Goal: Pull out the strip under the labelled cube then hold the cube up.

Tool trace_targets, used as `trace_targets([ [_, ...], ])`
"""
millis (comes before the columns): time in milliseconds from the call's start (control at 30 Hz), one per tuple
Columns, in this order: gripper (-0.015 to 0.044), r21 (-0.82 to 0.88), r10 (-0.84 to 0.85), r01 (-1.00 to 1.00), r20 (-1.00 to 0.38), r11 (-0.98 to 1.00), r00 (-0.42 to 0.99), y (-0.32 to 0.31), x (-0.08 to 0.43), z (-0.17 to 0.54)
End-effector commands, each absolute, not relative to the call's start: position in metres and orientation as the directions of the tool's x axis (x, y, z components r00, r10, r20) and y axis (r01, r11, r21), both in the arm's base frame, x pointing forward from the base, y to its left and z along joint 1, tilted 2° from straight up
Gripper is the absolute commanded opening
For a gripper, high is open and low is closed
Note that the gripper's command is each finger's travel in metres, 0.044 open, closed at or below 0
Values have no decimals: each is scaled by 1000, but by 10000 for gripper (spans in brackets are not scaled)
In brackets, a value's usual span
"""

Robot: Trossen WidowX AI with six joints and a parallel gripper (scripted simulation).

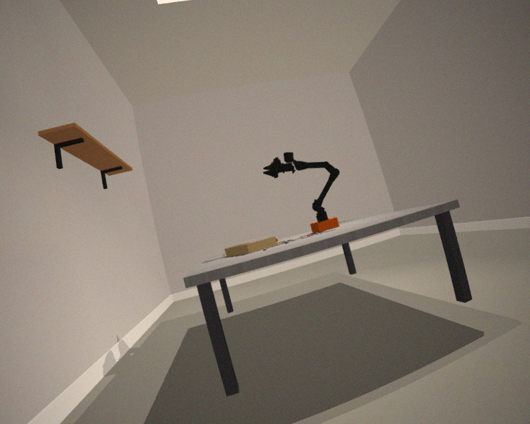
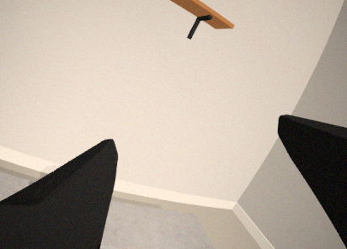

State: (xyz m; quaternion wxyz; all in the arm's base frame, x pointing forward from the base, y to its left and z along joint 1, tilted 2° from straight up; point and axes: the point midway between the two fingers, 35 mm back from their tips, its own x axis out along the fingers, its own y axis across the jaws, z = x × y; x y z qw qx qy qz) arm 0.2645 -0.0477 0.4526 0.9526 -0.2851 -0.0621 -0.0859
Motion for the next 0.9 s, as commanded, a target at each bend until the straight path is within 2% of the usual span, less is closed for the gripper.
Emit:
trace_targets([
  [0, 400, -423, -62, 57, 2, 904, 998, -30, 293, 391],
  [200, 400, -235, 51, -112, -252, 966, 967, 7, 313, 292],
  [433, 400, -38, 154, -203, -521, 978, 839, 51, 300, 180],
  [867, 400, -22, 161, -207, -545, 978, 823, 55, 297, 170],
])
